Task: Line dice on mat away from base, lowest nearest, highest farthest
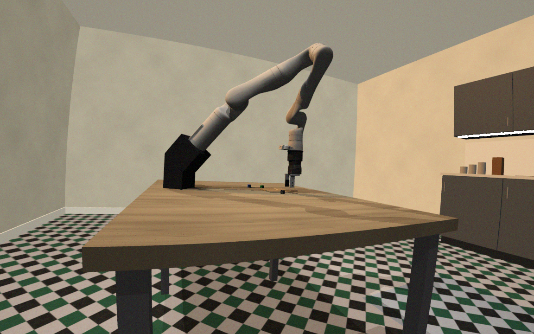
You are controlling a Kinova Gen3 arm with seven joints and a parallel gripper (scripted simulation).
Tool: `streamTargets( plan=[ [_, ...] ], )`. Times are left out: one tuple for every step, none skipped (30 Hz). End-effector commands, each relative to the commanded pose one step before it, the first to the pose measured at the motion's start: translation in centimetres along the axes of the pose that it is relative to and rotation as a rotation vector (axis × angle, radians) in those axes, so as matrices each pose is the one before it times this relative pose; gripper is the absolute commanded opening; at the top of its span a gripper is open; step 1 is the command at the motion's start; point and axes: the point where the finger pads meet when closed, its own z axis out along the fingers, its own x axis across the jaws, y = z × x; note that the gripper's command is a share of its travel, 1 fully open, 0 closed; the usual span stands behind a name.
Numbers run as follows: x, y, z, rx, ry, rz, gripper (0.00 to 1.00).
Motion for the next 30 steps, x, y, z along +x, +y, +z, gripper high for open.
streamTargets(
  plan=[
    [2.849, -0.341, 0.037, 0.00454, 0.02631, -0.02568, 1.0],
    [0.614, -0.038, 0.0, 0.0, 0.0, 0.0, 1.0],
    [0.627, -0.039, 0.0, -0.00001, 0.0, 0.0, 1.0],
    [0.639, -0.039, 0.0, 0.0, 0.0, 0.0, 1.0],
    [0.65, -0.04, 0.0, 0.0, 0.0, 0.0, 1.0],
    [0.659, -0.041, 0.0, -0.00001, 0.0, 0.0, 1.0],
    [0.668, -0.041, 0.0, 0.0, 0.0, 0.0, 1.0],
    [0.676, -0.041, 0.0, 0.0, 0.0, 0.0, 1.0],
    [0.0, 0.0, 0.0, 0.0, 0.0, 0.0, 1.0],
    [0.0, 0.0, 0.0, 0.0, 0.0, 0.0, 1.0],
    [0.681, -0.042, -0.001, -0.00001, -0.00001, -0.00001, 1.0],
    [0.687, -0.041, 0.001, 0.00001, 0.00001, 0.00001, 1.0],
    [0.689, -0.042, 0.0, 0.0, 0.0, 0.0, 1.0],
    [0.69, -0.042, 0.0, 0.0, 0.0, 0.0, 1.0],
    [0.689, -0.042, 0.0, 0.0, 0.0, 0.0, 1.0],
    [0.677, -0.042, -0.001, 0.0, -0.00001, -0.00001, 1.0],
    [0.661, -0.04, 0.0, 0.0, 0.00001, 0.00001, 1.0],
    [0.641, -0.039, 0.0, 0.0, 0.0, 0.0, 1.0],
    [0.62, -0.039, 0.0, 0.0, 0.0, 0.0, 1.0],
    [0.597, -0.037, 0.0, 0.0, 0.0, 0.0, 1.0],
    [0.572, -0.035, 0.0, 0.0, 0.0, 0.0, 1.0],
    [0.545, -0.033, 0.0, 0.0, 0.0, 0.0, 1.0],
    [0.515, -0.032, 0.0, 0.0, 0.0, 0.0, 1.0],
    [0.484, -0.03, 0.0, 0.0, 0.0, 0.0, 1.0],
    [0.452, -0.028, 0.0, 0.0, 0.0, 0.0, 1.0],
    [0.0, 0.0, 0.0, 0.0, 0.0, 0.0, 1.0],
    [0.0, 0.0, 0.0, 0.0, 0.0, 0.0, 1.0],
    [0.418, -0.026, 0.0, 0.0, 0.0, 0.0, 1.0],
    [0.382, -0.024, 0.0, 0.0, 0.0, 0.0, 1.0],
    [0.347, -0.021, 0.0, 0.0, 0.00001, 0.0, 1.0]
  ],
)
